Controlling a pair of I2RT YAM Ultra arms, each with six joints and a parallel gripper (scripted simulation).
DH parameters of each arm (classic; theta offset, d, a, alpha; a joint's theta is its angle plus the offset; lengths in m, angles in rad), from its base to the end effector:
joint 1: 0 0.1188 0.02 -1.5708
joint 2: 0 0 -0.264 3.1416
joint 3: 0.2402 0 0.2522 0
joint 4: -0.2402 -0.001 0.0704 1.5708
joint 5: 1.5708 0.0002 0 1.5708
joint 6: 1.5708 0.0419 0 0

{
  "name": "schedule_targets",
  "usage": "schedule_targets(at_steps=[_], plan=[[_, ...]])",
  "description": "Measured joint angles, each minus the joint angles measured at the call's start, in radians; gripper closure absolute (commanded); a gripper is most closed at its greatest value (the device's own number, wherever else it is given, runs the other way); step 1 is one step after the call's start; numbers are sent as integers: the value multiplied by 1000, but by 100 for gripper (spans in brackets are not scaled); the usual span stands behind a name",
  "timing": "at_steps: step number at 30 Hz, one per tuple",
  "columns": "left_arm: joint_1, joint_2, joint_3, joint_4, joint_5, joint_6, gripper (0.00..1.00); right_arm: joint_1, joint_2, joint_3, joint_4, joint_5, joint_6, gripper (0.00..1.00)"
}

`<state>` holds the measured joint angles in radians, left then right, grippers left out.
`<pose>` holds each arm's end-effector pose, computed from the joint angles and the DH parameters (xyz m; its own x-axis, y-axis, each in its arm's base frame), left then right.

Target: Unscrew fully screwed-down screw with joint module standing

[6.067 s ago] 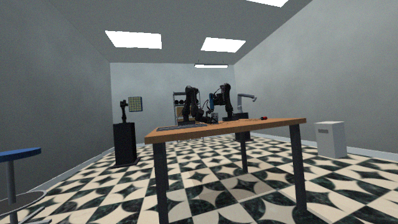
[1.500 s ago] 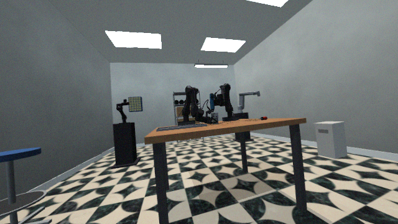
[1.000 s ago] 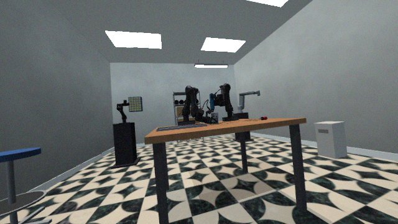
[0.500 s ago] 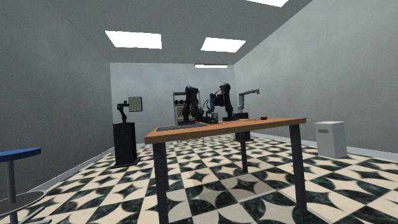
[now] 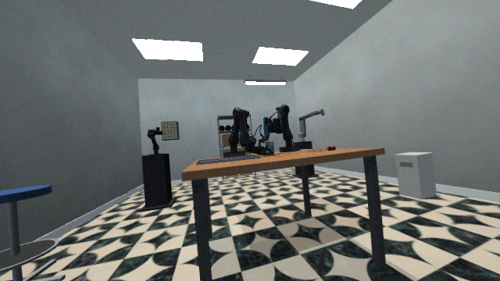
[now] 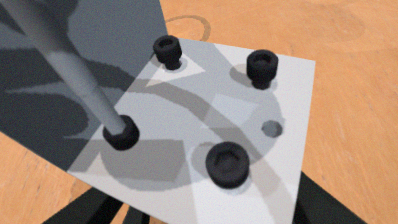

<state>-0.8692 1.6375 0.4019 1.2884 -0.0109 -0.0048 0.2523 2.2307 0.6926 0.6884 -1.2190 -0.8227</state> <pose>0.1863 -0.2183 0.1763 0.0304 -0.0434 -0.9986 0.7569 0.6535 -0.0054 0.2859 0.1154 0.0207 0.0082 -0.2587 -0.9659 -0.9999 -0.0157 -0.0043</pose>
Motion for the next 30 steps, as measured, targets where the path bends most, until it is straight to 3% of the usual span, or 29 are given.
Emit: schedule_targets(at_steps=[30], plan=[[0,8,-2,16,0,0,58,0,0,0,0,0,0,41]])
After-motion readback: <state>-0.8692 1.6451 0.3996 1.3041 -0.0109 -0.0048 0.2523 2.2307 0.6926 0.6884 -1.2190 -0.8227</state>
